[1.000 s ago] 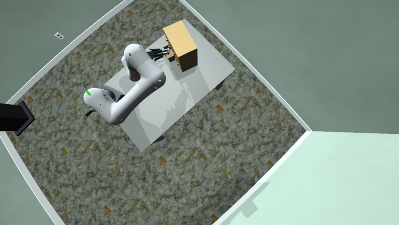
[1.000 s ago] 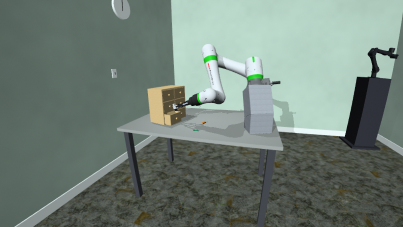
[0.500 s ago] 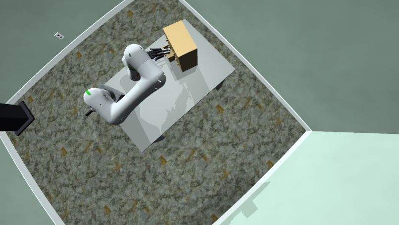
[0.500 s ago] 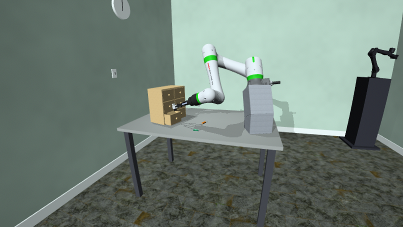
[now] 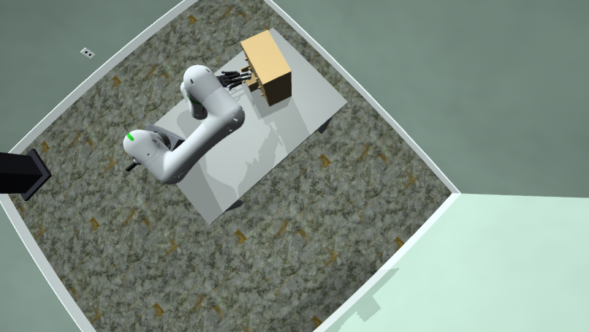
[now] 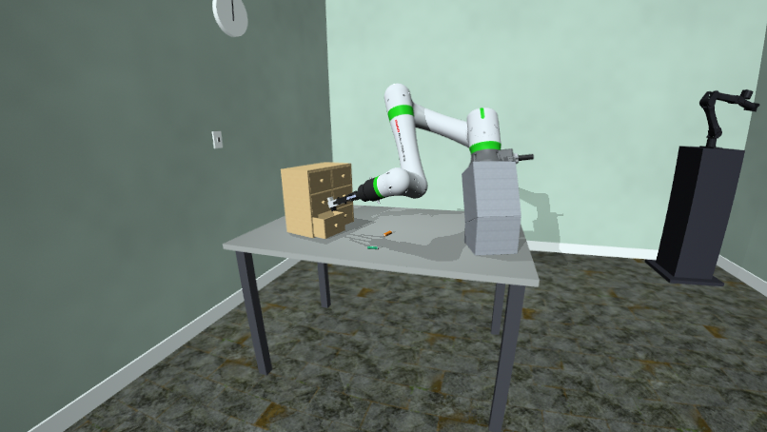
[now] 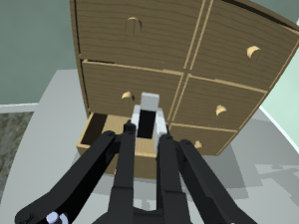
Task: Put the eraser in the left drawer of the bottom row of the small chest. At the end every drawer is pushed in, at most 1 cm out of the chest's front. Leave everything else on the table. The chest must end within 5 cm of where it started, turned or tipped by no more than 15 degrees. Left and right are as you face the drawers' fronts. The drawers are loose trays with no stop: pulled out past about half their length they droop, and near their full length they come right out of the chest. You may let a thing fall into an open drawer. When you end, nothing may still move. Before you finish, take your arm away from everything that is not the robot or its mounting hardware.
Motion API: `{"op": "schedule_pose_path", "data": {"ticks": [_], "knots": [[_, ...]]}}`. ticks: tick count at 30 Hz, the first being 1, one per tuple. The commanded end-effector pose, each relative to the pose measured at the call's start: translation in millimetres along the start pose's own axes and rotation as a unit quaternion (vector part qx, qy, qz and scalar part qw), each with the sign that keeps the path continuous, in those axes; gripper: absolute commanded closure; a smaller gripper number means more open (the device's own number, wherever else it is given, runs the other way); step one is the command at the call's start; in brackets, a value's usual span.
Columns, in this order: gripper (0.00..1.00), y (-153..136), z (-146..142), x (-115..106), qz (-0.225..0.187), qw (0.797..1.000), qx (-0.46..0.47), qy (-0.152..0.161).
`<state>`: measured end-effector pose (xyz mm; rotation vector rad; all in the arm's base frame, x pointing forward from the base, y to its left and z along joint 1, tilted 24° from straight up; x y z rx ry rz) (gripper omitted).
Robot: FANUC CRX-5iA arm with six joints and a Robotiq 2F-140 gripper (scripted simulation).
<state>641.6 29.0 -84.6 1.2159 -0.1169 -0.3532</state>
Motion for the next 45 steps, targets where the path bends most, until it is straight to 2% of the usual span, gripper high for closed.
{"op": "schedule_pose_path", "data": {"ticks": [1,4,14,15,30,38,45], "knots": [[0.89,0,0,0,0.000,1.000,0.000,0.000],[0.89,0,0,0,0.000,1.000,0.000,0.000],[0.77,0,0,0,0.000,1.000,0.000,0.000],[0.00,0,0,0,0.000,1.000,0.000,0.000],[0.00,0,0,0,0.000,1.000,0.000,0.000],[0.00,-2,0,-9,0.000,1.000,0.000,0.000],[0.00,-12,0,-39,0.000,1.000,0.000,0.000]]}}
Point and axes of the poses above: the point where the finger pads meet when closed, its own x axis out along the fingers, its own z axis across the jaws, y = z × x, the point moved 3 cm from there along -x, back along the fingers, and after that the axes turned 1 degree about -x, right-handed, at the moved point
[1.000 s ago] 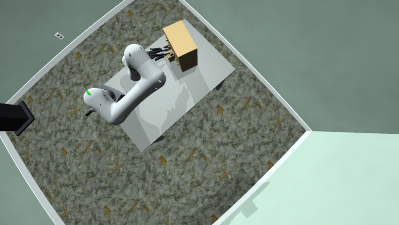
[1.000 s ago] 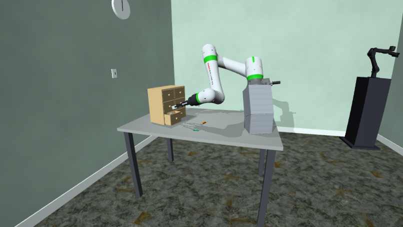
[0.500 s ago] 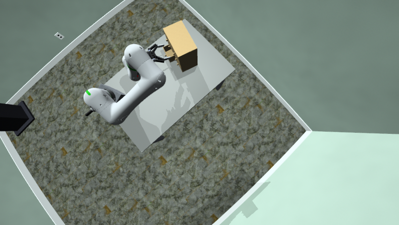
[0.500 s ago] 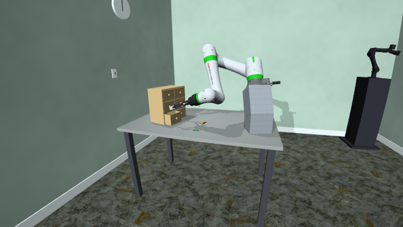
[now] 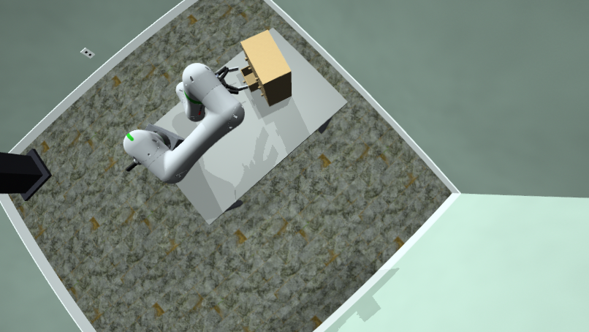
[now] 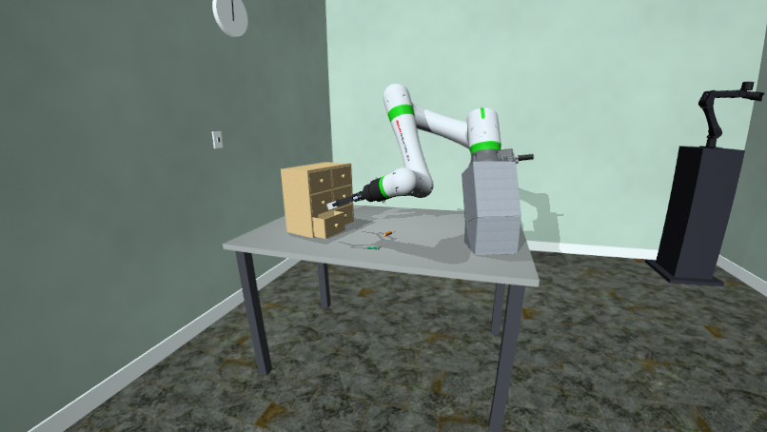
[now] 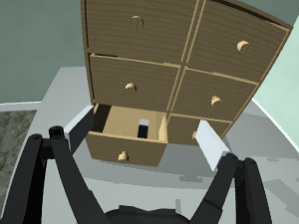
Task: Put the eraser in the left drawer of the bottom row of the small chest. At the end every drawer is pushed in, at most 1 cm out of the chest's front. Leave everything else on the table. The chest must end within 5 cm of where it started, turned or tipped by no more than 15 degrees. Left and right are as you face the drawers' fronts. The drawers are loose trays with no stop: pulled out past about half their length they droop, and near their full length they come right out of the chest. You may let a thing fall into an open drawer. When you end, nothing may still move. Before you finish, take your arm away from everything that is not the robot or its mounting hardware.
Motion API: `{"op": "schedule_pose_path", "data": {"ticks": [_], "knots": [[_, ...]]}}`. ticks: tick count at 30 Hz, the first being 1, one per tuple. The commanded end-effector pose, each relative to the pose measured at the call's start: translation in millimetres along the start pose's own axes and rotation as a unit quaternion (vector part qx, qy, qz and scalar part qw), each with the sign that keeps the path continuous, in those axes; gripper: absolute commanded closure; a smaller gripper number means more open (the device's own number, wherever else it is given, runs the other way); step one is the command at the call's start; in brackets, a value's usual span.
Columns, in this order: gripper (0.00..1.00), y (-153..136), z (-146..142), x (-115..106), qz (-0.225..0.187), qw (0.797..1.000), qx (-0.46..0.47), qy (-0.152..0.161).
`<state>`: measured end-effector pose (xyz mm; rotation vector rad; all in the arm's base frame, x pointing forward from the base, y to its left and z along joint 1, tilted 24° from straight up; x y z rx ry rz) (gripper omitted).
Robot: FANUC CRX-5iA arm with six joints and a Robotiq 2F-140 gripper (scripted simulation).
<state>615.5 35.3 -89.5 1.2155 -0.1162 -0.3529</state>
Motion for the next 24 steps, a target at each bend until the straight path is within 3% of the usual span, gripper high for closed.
{"op": "schedule_pose_path", "data": {"ticks": [1,8,10,17,24], "knots": [[0.00,-6,0,-19,0.000,1.000,0.000,0.000],[0.00,-21,0,-69,0.000,1.000,0.000,0.000],[0.00,-21,0,-69,0.000,1.000,0.000,0.000],[0.00,-32,-1,-107,0.000,1.000,0.000,0.000],[0.00,-39,-1,-129,0.000,1.000,0.000,0.000]]}}
Point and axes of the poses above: the point where the finger pads meet when closed, its own x axis out along the fingers, its own z axis across the jaws, y = z × x, the point moved 3 cm from there along -x, back along the fingers, and after that the axes turned 1 degree about -x, right-handed, at the moved point
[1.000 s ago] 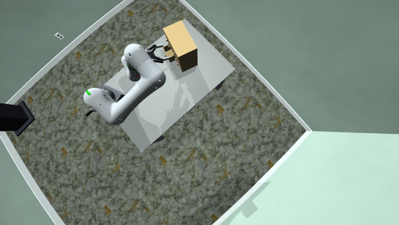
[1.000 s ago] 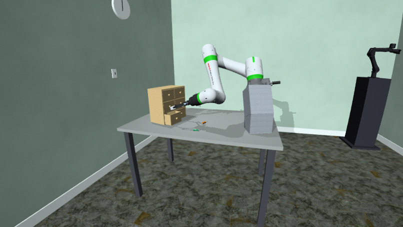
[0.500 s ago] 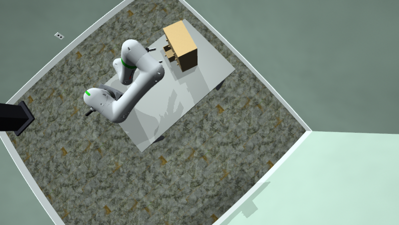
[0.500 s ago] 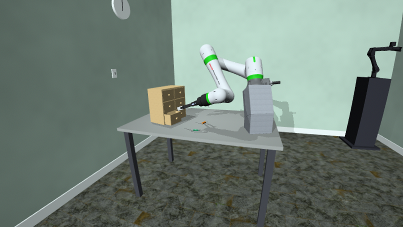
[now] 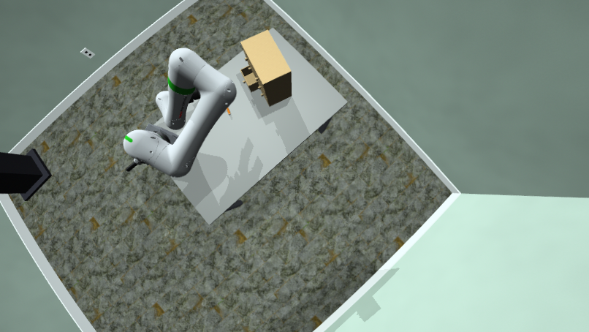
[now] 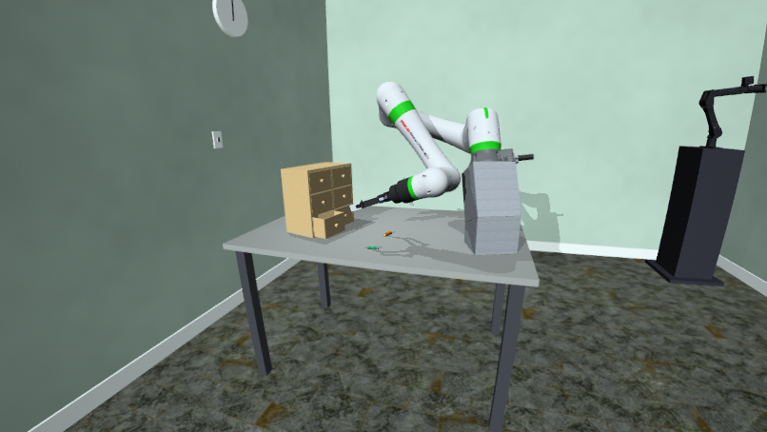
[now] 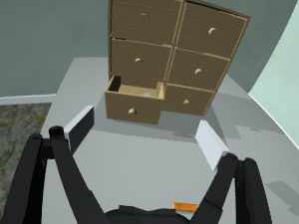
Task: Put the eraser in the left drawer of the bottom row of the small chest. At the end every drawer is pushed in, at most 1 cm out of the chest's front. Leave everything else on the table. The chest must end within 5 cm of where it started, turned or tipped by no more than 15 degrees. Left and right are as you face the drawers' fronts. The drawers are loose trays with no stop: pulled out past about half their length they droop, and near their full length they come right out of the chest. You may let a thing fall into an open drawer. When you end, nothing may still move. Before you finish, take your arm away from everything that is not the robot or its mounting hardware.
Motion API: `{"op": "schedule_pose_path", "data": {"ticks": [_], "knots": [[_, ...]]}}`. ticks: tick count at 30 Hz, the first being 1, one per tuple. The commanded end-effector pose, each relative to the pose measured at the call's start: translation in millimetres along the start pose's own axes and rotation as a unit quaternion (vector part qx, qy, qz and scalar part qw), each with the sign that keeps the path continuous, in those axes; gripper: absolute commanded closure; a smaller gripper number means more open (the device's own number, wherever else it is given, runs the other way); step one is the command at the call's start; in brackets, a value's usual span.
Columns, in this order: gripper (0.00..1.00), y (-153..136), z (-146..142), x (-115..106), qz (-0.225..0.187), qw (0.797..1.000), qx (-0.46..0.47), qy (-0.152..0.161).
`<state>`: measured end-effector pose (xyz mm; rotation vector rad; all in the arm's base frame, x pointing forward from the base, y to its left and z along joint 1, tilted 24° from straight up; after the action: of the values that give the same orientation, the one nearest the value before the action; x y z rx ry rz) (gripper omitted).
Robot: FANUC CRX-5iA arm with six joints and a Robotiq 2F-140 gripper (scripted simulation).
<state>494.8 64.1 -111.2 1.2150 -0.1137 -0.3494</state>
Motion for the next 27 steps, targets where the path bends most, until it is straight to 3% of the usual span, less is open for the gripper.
{"op": "schedule_pose_path", "data": {"ticks": [1,27], "knots": [[0.00,-3,-1,-10,-0.001,1.000,0.001,-0.002],[0.00,-6,-1,-21,-0.005,1.000,0.001,-0.002]]}}
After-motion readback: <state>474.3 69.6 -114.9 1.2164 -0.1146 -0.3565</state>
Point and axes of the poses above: the point where the finger pads meet when closed, its own x axis out along the fingers, its own z axis across the jaws, y = z × x, the point moved 3 cm from there along -x, back along the fingers, and after that the axes turned 1 degree about -x, right-handed, at the moved point
